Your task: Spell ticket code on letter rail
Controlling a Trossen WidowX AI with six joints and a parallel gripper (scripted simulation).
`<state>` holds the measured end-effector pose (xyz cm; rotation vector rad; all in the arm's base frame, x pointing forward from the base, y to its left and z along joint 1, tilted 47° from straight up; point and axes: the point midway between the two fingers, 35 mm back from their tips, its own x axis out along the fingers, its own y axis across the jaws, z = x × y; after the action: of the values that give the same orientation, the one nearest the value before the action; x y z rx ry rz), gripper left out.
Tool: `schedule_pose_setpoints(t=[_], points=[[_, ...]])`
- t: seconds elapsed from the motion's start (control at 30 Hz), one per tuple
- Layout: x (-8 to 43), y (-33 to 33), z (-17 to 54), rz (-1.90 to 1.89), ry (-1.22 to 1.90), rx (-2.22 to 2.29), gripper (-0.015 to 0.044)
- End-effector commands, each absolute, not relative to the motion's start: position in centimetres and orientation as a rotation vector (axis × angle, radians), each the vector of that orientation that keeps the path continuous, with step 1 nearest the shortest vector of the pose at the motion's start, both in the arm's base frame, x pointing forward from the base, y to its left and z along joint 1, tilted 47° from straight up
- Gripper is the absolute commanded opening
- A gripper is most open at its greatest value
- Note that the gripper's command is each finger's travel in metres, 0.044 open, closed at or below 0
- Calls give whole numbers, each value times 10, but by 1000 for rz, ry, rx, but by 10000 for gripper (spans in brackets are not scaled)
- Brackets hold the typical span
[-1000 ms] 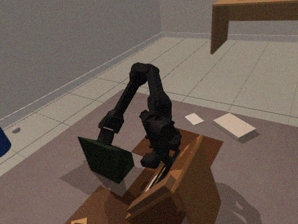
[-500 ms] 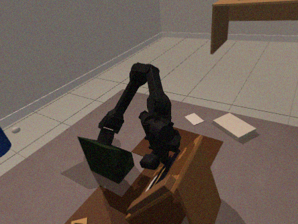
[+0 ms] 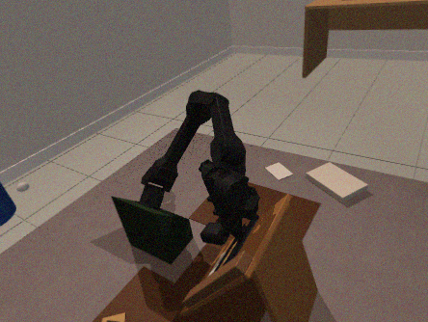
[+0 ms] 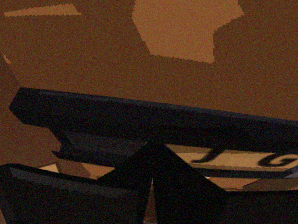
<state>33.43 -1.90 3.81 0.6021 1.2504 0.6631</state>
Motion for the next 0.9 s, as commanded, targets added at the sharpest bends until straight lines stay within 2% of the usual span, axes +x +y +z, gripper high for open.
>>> schedule_pose_setpoints(t=[0.0, 0.83, 0.87], points=[[333, -21, 39, 660, 1249, 596, 0], [311, -35, 48, 659, 1251, 596, 0], [312, -36, 48, 657, 1242, 605, 26]])
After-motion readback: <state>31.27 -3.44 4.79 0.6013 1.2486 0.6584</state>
